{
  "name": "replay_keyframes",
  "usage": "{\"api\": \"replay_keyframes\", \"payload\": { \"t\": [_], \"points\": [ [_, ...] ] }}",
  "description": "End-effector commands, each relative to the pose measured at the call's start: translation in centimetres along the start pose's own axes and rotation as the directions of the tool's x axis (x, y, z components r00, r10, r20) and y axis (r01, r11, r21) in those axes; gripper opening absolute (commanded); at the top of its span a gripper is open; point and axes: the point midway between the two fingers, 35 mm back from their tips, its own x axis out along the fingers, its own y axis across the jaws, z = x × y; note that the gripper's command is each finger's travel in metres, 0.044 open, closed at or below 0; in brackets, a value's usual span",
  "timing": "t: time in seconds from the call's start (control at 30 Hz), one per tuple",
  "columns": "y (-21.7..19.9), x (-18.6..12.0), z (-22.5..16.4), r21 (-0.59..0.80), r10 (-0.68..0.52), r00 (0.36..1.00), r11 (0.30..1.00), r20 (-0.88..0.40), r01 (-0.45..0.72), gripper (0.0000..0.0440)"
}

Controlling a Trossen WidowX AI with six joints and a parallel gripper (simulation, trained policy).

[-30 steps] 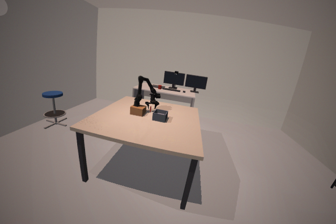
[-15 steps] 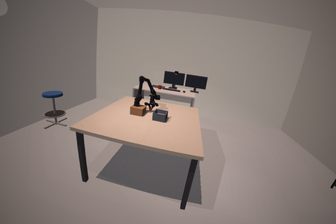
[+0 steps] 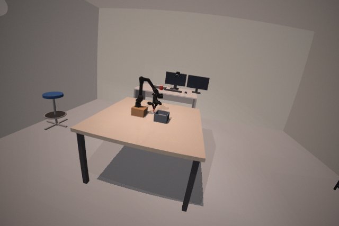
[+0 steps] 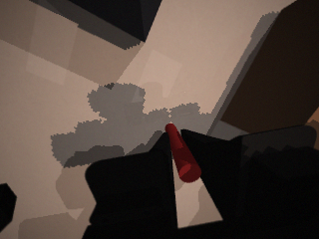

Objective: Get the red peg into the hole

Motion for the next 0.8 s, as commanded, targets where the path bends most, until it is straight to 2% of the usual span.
{"api": "replay_keyframes", "payload": {
  "t": [0.0, 0.5, 0.77],
  "points": [
    [0.9, -1.3, 0.7, -0.023, 0.030, 0.999, 0.999, 0.026, -0.029, 0.0005],
    [4.2, -7.0, 5.9, -0.043, 0.107, 0.984, 0.994, 0.141, -0.102, 0.0000],
    [4.6, -8.3, 9.8, 0.010, 0.108, 0.978, 0.994, 0.180, -0.112, 0.0000]
  ]
}}
